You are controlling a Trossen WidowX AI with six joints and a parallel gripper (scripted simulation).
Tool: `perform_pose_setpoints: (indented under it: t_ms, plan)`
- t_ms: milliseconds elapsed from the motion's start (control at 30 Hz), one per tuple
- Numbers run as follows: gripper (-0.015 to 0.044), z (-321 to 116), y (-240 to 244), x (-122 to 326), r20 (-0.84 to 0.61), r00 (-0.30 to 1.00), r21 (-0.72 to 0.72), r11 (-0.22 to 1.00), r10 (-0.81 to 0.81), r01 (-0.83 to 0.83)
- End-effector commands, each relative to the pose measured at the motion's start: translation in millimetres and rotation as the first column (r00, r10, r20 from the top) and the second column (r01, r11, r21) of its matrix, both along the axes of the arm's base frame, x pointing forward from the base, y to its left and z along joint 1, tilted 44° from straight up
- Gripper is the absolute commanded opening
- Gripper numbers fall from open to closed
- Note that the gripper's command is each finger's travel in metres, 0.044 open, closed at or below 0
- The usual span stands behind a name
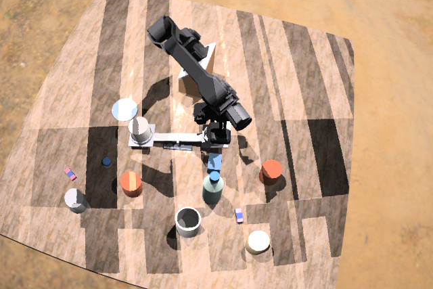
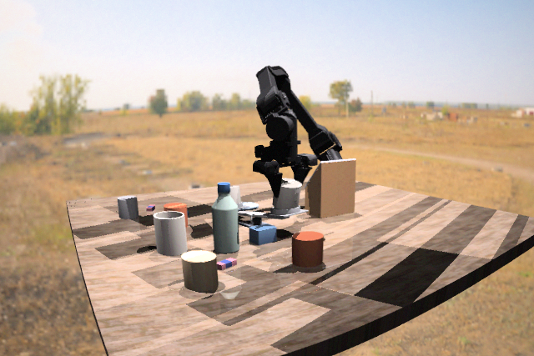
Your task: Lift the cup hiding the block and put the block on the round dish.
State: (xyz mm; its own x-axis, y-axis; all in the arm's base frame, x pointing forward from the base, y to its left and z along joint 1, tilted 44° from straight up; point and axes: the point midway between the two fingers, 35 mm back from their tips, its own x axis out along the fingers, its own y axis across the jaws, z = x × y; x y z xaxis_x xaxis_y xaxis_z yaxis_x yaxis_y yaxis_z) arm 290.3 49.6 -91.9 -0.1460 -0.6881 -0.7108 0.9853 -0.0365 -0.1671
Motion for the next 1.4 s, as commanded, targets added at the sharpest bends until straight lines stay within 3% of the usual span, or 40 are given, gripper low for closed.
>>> perform_pose_setpoints:
  t_ms: [0, 1367]
  plan:
    - [0.0000, 5, 12, 5, 0.024, 1.000, 0.026, 1.000, -0.001, 0.000]
    - [0.0000, 46, 46, 6, 0.023, 1.000, 0.025, 1.000, -0.002, 0.002]
